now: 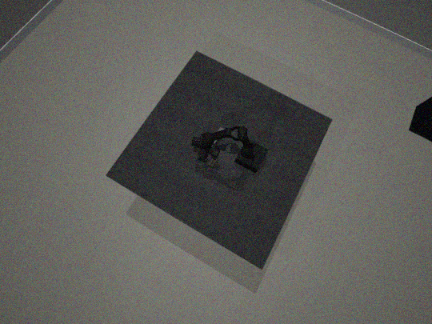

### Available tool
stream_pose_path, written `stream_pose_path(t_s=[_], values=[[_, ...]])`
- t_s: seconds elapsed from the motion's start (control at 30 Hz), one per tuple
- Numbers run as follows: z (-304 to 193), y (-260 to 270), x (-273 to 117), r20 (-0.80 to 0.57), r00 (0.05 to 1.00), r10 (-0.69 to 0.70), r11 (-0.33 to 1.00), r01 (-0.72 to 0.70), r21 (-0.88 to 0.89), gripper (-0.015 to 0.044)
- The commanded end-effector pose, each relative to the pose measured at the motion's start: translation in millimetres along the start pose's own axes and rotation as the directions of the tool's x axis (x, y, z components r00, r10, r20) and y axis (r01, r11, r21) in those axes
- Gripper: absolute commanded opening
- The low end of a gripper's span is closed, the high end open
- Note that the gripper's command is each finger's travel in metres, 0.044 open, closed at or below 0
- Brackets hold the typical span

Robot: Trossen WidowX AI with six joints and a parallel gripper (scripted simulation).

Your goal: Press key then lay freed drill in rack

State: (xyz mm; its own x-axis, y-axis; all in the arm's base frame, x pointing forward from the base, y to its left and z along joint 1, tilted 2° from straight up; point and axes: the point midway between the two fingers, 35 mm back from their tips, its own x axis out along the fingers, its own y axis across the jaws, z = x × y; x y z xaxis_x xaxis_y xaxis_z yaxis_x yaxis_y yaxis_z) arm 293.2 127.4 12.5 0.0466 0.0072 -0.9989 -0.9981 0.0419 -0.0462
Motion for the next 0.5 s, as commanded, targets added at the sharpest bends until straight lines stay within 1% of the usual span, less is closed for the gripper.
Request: stream_pose_path(t_s=[0.0,0.47], values=[[-1,0,3,-0.005,1.0,-0.003,1.0,0.003,-0.004,0.044],[-7,-1,25,-0.006,1.0,-0.003,1.0,0.003,-0.004,0.044]])
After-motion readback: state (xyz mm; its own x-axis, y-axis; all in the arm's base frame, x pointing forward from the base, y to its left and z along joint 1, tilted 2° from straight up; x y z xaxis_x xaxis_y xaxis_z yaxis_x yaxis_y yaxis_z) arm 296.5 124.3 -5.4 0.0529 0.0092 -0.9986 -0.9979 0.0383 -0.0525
